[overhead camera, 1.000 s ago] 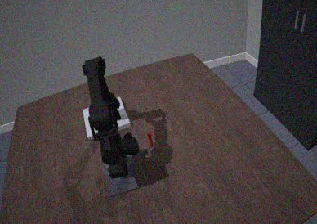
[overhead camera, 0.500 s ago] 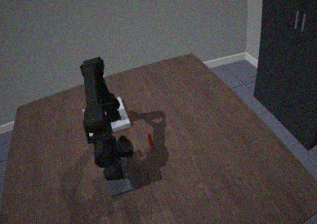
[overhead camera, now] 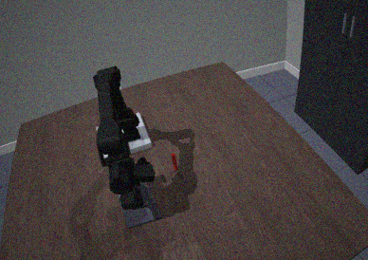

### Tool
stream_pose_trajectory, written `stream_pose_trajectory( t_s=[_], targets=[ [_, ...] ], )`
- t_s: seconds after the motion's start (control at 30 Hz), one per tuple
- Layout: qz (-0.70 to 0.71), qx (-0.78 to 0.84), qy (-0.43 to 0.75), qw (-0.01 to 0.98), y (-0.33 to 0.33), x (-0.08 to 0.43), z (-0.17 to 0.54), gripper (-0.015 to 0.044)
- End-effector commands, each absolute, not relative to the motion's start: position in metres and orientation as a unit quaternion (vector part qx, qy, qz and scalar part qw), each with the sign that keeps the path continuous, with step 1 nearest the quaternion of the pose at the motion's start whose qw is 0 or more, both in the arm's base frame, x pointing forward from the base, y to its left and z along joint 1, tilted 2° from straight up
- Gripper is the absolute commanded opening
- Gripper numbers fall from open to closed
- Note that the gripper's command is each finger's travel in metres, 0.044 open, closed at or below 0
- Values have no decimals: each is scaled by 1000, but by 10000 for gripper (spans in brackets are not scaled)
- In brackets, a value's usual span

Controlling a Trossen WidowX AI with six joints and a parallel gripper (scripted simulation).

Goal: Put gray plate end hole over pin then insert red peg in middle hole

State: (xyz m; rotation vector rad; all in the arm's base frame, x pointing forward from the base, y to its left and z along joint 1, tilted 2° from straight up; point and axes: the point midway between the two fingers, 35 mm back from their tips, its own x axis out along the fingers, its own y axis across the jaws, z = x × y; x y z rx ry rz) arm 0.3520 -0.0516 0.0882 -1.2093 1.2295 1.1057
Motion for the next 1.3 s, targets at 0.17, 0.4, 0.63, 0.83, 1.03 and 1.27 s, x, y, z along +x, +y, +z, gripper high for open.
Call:
stream_pose_trajectory(
  t_s=[0.17,0.4,0.63,0.83,1.03,1.27],
  targets=[
    [462,-507,509,520,-52,354,79,0],
    [462,-507,509,520,-52,354,74,0],
    [462,-507,509,520,-52,355,63,0],
    [462,-507,509,520,-52,355,54,0],
    [460,-505,512,521,-53,354,54,0],
    [460,-505,512,521,-53,354,54,53]
  ],
)
